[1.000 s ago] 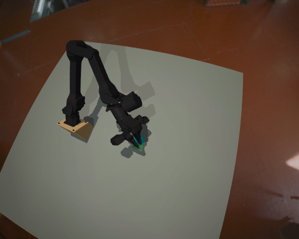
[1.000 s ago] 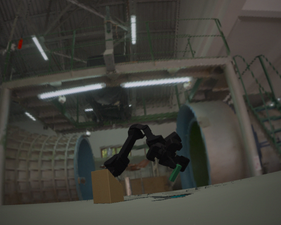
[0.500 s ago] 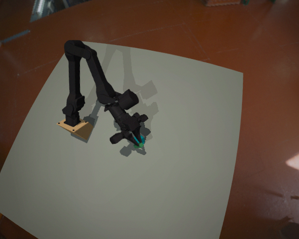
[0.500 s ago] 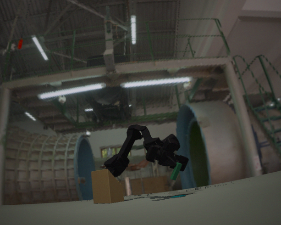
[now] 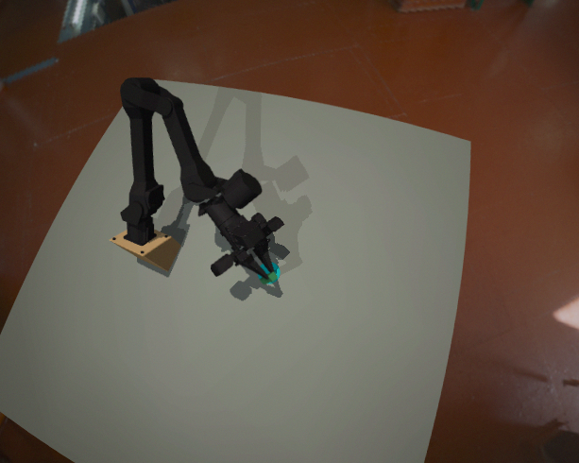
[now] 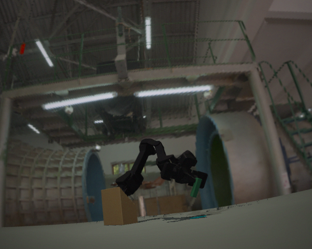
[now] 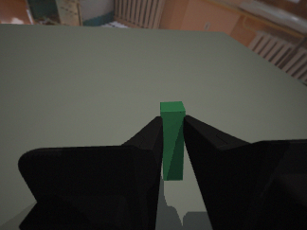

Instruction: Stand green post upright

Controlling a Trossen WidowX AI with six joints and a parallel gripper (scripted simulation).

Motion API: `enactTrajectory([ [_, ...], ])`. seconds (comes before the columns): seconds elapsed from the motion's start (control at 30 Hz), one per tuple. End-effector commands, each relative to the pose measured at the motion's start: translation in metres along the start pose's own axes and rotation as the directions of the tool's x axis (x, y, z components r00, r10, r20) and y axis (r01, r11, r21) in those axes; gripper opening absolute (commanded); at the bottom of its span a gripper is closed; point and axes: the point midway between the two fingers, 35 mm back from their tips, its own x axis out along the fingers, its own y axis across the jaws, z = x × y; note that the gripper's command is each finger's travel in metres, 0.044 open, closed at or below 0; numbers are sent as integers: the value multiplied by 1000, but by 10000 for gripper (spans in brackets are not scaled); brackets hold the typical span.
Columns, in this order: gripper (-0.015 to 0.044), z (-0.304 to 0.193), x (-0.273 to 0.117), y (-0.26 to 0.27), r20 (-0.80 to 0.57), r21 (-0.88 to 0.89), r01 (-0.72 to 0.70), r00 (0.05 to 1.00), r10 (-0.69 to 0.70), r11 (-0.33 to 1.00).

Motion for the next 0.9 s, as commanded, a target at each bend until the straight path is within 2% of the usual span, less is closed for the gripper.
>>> enactTrajectory([
  [0.0, 22, 0, -4, 1, 32, 18, -9, 999, 8, 1000],
  [0.87, 22, 5, -26, 2, 196, 116, -76, 979, 52, 990],
])
